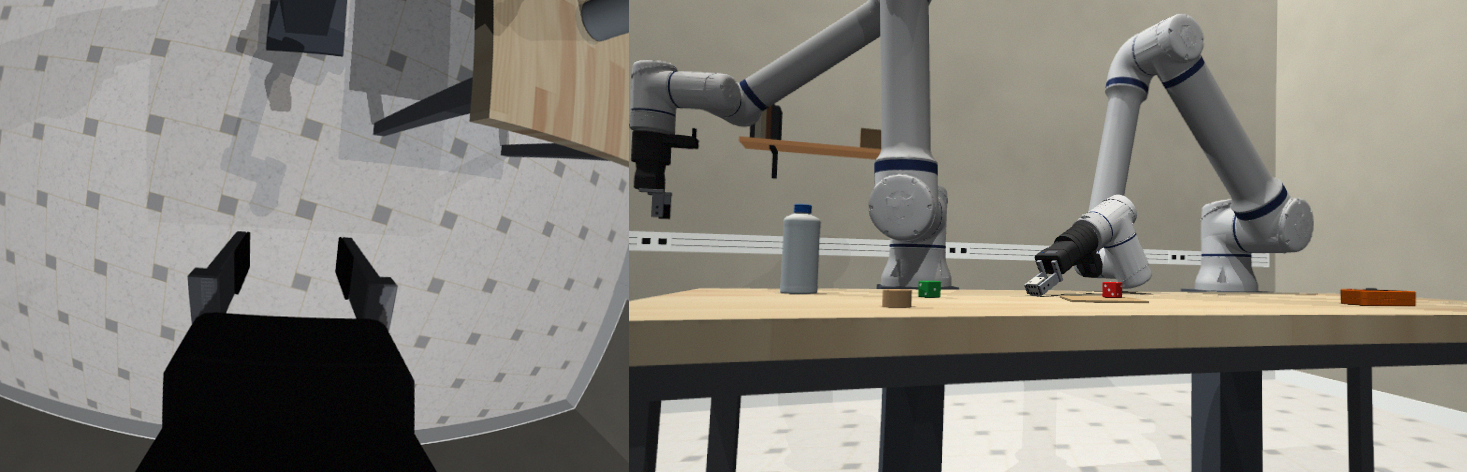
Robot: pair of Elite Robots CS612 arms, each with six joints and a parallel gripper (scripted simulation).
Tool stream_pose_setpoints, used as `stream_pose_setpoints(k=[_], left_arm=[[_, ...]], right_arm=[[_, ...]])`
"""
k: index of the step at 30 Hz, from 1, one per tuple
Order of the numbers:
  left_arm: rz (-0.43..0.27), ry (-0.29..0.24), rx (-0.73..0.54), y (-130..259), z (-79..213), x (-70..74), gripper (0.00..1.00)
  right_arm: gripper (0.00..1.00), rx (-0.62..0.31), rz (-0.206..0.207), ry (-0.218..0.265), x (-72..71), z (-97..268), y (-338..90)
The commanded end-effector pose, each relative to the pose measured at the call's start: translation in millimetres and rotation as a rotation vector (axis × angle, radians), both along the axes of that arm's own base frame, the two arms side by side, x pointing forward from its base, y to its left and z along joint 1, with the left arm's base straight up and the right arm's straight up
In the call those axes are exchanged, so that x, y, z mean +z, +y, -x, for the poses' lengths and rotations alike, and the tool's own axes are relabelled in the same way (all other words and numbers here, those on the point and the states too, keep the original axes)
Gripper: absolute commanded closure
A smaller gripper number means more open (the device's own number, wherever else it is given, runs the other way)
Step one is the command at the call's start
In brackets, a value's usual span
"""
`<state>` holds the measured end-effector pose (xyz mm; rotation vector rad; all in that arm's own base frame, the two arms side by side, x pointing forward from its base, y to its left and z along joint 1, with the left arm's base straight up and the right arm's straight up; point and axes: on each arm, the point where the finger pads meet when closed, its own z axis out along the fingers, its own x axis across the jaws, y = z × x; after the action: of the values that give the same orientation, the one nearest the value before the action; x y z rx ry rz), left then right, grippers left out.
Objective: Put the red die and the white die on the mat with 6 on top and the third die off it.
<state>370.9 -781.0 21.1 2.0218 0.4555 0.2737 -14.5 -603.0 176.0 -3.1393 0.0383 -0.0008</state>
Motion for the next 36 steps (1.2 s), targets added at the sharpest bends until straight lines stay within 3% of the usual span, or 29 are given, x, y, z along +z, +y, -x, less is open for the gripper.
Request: stream_pose_setpoints(k=[1,8,9,11,12,16,17,19,23,36], left_arm=[[0.002,0.0,0.0,-0.4,-0.1,1.0,0.43],[0.002,0.0,0.0,-0.4,-0.1,1.0,0.43],[0.002,0.0,0.0,-0.4,-0.1,1.0,0.37],[0.002,0.0,0.0,-0.4,-0.1,1.0,0.37],[0.002,0.0,0.0,-0.4,-0.1,1.0,0.31],[0.002,0.0,0.0,-0.4,-0.1,1.0,0.31],[0.002,0.0,0.0,-0.4,-0.1,1.0,0.25],[0.002,0.0,0.0,-0.4,-0.1,1.0,0.25],[0.002,0.0,0.0,-0.4,-0.1,1.0,0.13],[0.002,0.0,0.0,-0.4,-0.1,1.0,0.13]], right_arm=[[0.0,0.0,0.002,0.001,1.0,0.2,-0.8],[0.0,0.0,0.002,0.001,1.0,0.2,-0.8],[0.0,0.0,0.002,0.001,1.0,0.2,-0.8],[0.0,0.0,0.002,0.001,1.0,0.2,-0.8],[0.0,0.0,0.002,0.001,1.0,0.2,-0.8],[0.0,0.0,0.002,0.001,1.0,0.2,-0.8],[0.0,0.0,0.002,0.001,1.0,0.2,-0.8],[0.0,0.0,0.002,0.001,1.0,0.2,-0.8],[0.0,0.0,0.002,0.001,1.0,0.2,-0.8],[0.0,0.0,0.002,0.001,1.0,0.2,-0.8]])
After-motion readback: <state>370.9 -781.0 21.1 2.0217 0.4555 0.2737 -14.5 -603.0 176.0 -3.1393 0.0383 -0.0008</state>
